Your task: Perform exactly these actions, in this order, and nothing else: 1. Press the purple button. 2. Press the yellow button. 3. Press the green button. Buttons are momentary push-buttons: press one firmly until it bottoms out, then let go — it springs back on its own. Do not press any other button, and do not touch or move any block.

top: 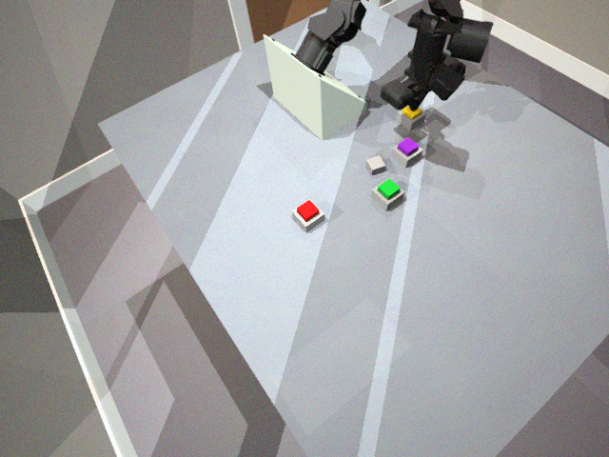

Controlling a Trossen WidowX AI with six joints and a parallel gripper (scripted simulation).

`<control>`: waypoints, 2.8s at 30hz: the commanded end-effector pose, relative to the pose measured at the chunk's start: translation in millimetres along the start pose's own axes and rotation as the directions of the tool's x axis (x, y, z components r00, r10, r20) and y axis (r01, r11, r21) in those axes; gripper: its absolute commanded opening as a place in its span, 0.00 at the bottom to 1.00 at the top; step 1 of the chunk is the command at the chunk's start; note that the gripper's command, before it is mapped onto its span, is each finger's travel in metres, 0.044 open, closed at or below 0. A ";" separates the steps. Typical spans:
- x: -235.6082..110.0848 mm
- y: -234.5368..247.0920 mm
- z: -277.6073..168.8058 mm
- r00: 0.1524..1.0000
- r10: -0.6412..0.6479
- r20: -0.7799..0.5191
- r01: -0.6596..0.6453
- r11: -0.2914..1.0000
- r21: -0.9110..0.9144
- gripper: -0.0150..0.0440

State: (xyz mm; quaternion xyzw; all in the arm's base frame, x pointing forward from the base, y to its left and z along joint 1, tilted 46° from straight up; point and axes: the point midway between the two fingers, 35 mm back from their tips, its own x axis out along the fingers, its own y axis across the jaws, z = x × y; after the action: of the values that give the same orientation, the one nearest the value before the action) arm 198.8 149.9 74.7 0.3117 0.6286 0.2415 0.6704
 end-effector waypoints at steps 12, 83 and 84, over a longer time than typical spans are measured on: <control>2.8 -1.9 -0.7 1.000 -0.005 -0.001 0.005 1.000 0.008 0.29; -24.2 -203.9 128.9 1.000 -0.019 0.005 0.019 1.000 0.002 0.29; -22.6 -203.9 128.9 1.000 -0.019 0.005 0.019 1.000 0.002 0.29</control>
State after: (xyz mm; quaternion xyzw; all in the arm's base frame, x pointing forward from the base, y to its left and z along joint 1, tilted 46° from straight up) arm 311.5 -25.7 -51.2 0.3024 0.6298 0.2339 0.6762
